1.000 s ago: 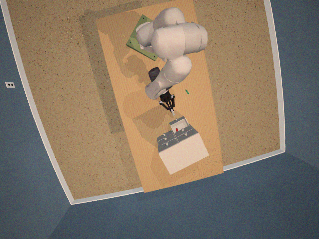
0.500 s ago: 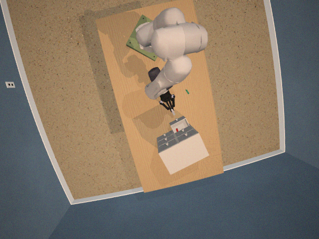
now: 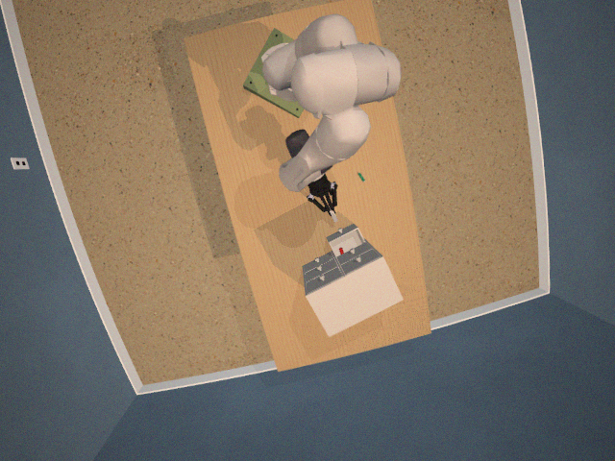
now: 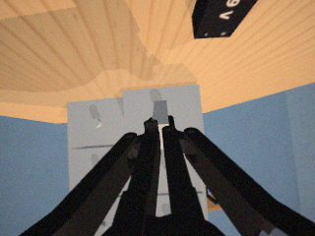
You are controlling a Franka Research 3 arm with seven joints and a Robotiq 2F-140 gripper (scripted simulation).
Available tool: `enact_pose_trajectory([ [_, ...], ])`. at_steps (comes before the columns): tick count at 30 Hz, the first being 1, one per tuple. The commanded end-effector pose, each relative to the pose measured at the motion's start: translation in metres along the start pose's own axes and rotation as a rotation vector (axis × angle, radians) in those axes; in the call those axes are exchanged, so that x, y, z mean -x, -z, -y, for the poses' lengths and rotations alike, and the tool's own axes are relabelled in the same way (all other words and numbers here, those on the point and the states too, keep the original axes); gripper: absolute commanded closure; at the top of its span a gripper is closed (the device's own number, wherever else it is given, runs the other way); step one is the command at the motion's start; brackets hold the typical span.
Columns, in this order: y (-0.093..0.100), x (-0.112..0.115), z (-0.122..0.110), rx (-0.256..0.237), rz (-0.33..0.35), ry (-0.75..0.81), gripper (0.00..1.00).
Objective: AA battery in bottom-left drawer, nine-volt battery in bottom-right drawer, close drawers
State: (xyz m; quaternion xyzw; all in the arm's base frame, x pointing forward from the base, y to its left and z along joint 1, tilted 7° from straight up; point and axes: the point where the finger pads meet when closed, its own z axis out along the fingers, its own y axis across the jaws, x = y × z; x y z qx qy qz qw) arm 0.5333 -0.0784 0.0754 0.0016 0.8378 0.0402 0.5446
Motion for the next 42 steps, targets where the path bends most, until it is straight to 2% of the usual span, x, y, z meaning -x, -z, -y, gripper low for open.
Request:
enact_pose_trajectory([
  [1, 0.0003, -0.0008, -0.0005, 0.000, 0.000, -0.003, 1.00],
  [42, -0.0061, 0.0029, -0.0005, 0.000, 0.000, -0.003, 1.00],
])
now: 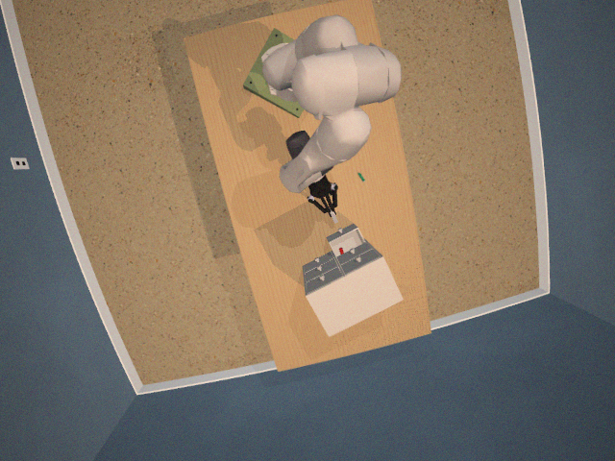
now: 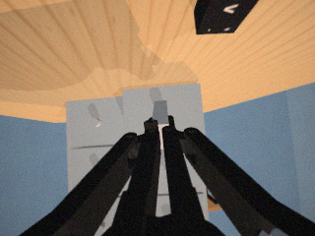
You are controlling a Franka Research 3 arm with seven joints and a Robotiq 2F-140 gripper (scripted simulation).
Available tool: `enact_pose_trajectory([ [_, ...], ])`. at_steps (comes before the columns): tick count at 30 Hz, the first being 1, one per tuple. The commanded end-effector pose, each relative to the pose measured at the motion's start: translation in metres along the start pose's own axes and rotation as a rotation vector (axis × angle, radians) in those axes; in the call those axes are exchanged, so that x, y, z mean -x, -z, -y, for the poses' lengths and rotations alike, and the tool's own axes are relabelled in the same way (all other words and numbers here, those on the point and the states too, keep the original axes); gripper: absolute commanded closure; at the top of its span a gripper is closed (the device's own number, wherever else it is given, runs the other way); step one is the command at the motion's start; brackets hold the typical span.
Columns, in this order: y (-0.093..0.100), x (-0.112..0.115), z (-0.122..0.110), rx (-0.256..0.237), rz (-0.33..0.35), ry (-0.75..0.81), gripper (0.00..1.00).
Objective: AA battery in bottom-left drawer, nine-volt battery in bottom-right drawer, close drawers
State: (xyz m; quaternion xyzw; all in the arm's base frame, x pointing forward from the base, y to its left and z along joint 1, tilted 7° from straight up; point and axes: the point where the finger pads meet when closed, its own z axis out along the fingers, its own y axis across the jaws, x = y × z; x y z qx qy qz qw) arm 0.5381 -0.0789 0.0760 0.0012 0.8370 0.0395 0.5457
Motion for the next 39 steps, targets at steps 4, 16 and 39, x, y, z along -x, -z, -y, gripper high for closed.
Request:
enact_pose_trajectory([
  [4, -0.004, 0.001, -0.001, 0.001, -0.002, -0.004, 1.00],
  [16, -0.017, 0.009, -0.001, 0.001, -0.002, -0.004, 1.00],
  [39, -0.047, 0.026, -0.001, 0.001, -0.002, -0.004, 1.00],
])
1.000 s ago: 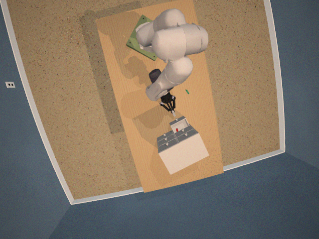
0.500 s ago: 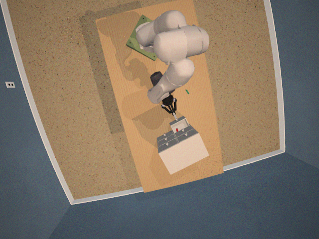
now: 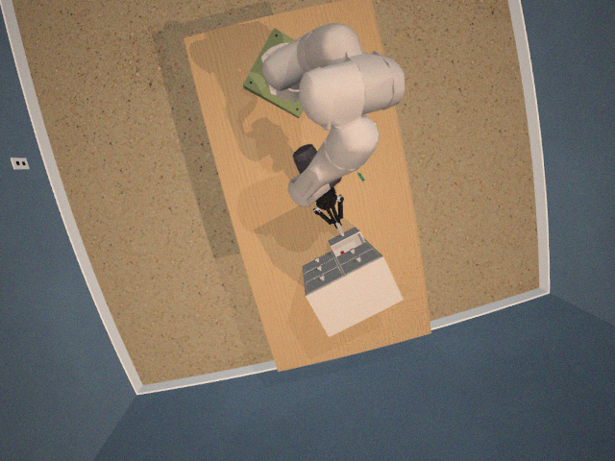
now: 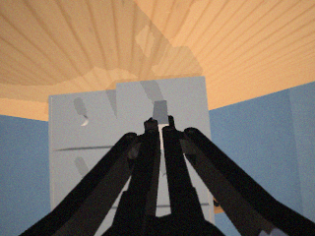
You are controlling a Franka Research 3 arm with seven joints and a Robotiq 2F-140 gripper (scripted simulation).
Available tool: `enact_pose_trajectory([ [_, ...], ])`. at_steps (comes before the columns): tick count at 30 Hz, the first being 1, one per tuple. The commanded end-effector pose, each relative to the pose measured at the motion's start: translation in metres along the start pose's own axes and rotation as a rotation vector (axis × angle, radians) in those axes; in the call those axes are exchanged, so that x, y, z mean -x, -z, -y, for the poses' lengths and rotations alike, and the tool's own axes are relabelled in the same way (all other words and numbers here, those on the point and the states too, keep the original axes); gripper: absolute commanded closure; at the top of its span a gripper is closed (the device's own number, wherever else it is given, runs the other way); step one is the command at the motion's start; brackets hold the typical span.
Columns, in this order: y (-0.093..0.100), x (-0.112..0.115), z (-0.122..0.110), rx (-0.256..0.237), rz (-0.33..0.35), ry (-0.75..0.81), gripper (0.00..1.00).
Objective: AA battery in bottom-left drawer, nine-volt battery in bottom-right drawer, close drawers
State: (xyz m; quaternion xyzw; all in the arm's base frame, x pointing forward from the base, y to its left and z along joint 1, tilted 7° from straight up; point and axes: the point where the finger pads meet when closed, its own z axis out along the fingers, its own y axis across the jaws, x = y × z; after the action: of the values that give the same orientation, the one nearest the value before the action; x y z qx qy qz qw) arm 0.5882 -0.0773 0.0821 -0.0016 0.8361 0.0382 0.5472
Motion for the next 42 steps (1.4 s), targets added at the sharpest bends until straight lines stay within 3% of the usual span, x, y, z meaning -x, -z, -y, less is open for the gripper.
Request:
enact_pose_trajectory([
  [1, -0.005, 0.001, -0.001, 0.000, -0.006, -0.010, 1.00],
  [25, -0.033, 0.018, -0.001, 0.000, -0.006, -0.010, 1.00],
  [42, -0.041, 0.022, -0.001, 0.000, -0.006, -0.010, 1.00],
])
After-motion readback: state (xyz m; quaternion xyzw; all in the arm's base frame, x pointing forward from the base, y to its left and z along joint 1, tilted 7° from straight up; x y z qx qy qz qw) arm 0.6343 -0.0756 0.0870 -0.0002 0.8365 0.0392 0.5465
